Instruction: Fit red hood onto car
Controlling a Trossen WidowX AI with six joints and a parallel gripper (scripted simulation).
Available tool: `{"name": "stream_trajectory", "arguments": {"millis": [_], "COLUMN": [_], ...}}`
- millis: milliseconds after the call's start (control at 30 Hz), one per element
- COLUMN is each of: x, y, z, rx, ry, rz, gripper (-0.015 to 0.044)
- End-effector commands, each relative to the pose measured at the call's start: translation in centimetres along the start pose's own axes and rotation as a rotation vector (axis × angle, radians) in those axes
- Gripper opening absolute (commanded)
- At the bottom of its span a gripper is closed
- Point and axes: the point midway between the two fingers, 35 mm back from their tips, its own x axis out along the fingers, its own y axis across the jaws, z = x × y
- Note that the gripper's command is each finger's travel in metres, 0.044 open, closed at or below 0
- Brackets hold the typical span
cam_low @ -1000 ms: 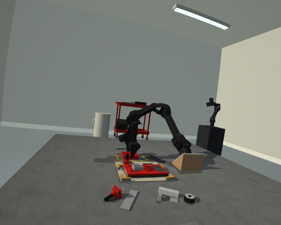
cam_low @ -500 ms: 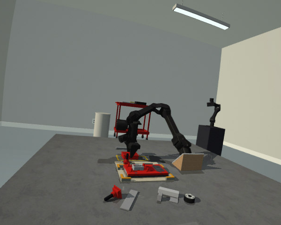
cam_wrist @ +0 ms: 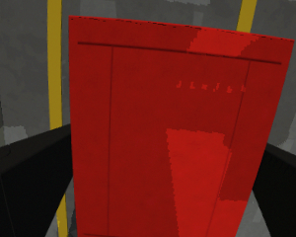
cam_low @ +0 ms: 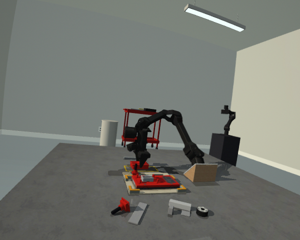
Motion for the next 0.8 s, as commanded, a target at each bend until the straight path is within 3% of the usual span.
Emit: {"name": "stream_trajectory", "arguments": {"millis": [0, 767], "x": [-1.1, -8.2], "y": [-0.1, 0.0], "z": [0.2, 0.2], "rx": [0.006, 0.005], "ry": [-0.012, -0.011], "rz": [0.000, 0.003], "gripper": [0.0000, 0.0000]}}
